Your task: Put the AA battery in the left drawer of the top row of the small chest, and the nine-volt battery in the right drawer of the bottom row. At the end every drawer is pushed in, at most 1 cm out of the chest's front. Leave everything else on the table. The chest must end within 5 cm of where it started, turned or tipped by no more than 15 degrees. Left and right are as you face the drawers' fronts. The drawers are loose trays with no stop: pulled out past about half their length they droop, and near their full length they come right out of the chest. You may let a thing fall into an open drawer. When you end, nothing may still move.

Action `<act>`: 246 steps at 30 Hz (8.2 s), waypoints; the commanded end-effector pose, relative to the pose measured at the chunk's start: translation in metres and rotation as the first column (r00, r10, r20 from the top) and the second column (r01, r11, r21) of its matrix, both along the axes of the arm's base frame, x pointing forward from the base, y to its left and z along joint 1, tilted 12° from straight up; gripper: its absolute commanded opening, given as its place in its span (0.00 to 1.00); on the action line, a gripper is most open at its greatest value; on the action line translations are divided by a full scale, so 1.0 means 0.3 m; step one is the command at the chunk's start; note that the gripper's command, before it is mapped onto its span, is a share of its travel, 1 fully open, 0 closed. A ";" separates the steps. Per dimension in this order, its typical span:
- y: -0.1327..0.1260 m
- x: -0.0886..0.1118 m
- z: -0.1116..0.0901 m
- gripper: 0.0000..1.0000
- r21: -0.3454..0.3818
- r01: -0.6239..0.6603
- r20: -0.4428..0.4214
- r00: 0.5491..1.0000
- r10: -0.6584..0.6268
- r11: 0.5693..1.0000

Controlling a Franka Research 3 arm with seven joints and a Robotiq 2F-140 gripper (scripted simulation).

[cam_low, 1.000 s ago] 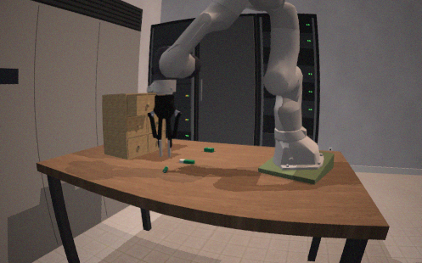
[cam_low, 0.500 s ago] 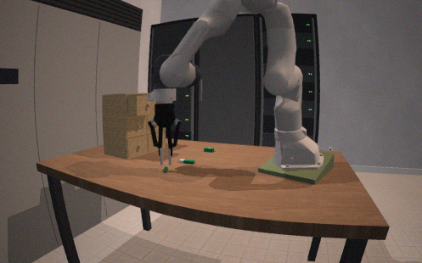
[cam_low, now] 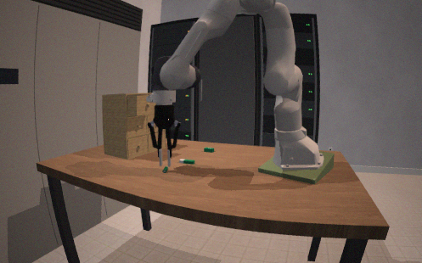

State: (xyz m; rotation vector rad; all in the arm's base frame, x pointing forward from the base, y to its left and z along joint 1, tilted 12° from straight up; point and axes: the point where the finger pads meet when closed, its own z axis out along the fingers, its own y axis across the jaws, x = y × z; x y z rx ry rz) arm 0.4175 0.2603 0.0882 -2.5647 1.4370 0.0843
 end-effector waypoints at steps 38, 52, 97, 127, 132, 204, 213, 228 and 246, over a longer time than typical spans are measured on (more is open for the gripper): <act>0.003 -0.007 -0.003 0.17 -0.001 0.005 0.000 1.000 -0.005 1.000; 0.004 -0.006 -0.003 0.17 -0.001 0.005 0.000 1.000 -0.005 1.000; 0.006 -0.004 -0.002 0.17 -0.001 0.005 0.000 1.000 -0.005 1.000; 0.020 0.000 -0.071 0.17 -0.001 0.005 0.000 1.000 -0.005 1.000; 0.020 0.000 -0.071 0.17 -0.001 0.005 0.000 1.000 -0.005 1.000; -0.118 0.025 0.241 0.06 0.002 0.339 -0.071 0.938 -0.338 0.941; -0.176 0.056 0.230 0.06 -0.012 0.572 -0.123 0.813 -0.568 0.820; -0.245 0.088 0.217 0.06 -0.046 0.798 -0.180 0.585 -0.791 0.600; -0.351 0.131 0.198 0.06 -0.123 0.977 -0.236 0.141 -0.961 0.173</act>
